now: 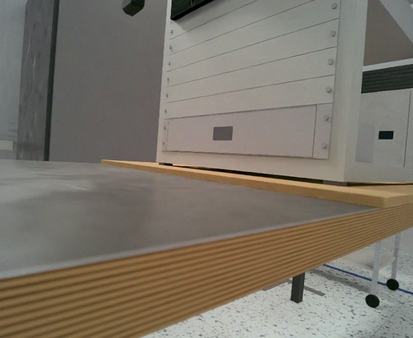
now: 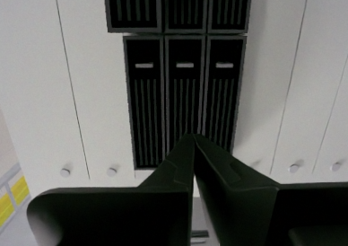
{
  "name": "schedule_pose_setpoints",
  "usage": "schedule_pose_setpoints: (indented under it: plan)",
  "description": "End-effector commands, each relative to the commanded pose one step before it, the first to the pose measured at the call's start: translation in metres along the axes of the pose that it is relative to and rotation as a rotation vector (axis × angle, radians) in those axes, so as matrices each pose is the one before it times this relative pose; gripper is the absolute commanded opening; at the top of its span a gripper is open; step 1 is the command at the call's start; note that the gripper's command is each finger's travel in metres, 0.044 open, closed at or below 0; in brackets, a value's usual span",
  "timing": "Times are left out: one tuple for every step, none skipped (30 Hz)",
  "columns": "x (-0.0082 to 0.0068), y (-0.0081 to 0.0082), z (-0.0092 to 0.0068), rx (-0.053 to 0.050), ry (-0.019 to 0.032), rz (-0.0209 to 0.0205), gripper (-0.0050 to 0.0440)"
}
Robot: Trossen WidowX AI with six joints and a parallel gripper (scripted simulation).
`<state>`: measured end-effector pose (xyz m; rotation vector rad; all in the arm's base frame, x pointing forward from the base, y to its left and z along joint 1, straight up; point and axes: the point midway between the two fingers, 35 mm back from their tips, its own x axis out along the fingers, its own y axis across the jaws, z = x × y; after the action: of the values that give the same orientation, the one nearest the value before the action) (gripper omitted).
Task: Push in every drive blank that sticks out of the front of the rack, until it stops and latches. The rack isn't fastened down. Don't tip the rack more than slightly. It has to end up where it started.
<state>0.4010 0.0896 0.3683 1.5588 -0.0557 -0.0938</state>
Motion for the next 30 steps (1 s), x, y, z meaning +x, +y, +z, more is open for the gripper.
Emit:
schedule_pose_setpoints:
  plan:
    - [0.00007,0.01072,0.00105,0.0139,-0.00065,0.02226,-0.005]
    - [0.00045,0.00007,-0.0001,0.0,0.0,0.0,-0.005]
    - [0.00092,0.00014,-0.00021,0.0,0.0,0.0,-0.005]
    - [0.00129,0.00019,-0.00029,0.0,0.0,0.0,-0.005]
    - [0.00143,0.00022,-0.00033,0.0,0.0,0.0,-0.005]
    - [0.00129,0.0002,-0.0003,0.0,0.0,0.0,-0.005]
    - [0.00092,0.00014,-0.00021,0.0,0.0,0.0,-0.005]
    - [0.00045,0.00007,-0.0001,0.0,0.0,0.0,-0.005]
    - [0.0,0.0,0.0,0.0,0.0,0.0,-0.005]
    - [0.0,0.0,0.0,0.0,0.0,0.0,-0.005]
    - [0.00008,0.00001,-0.00002,0.0,0.0,0.0,-0.005]
    - [0.0,0.0,0.0,0.0,0.0,0.0,-0.005]
    - [0.0,0.0,0.0,0.0,0.0,0.0,-0.005]
    - [0.0,0.0,0.0,0.0,0.0,0.0,-0.005]
    - [0.0,0.0,0.0,0.0,0.0,0.0,-0.005]
    - [0.0,0.0,0.0,0.0,0.0,0.0,-0.005]
    - [0.0,0.0,0.0,0.0,0.0,0.0,-0.005]
    - [0.0,0.0,0.0,0.0,0.0,0.0,-0.005]
    - [0.0,0.0,0.0,0.0,0.0,0.0,-0.005]
    - [0.0,0.0,0.0,0.0,0.0,0.0,-0.005]
    - [0.0,0.0,0.0,0.0,0.0,0.0,-0.005]
    - [0.0,0.0,0.0,0.0,0.0,0.0,-0.005]
    - [0.0,0.0,0.0,0.0,0.0,0.0,-0.005]
    - [0.00012,0.0,0.0,0.0,0.0,0.0,-0.005]
    - [0.00065,0.00001,0.0,0.0,0.0,0.0,-0.005]
    - [0.0,0.0,0.0,0.0,0.0,0.0,-0.005]
    - [0.0,0.0,0.0,0.0,0.0,0.0,-0.005]
    - [0.00134,0.00002,0.0,0.0,0.0,0.0,-0.005]
    - [0.00187,0.00003,0.0,0.0,0.0,0.0,-0.005]
    - [0.00207,0.00003,0.0,0.0,0.0,0.0,-0.005]
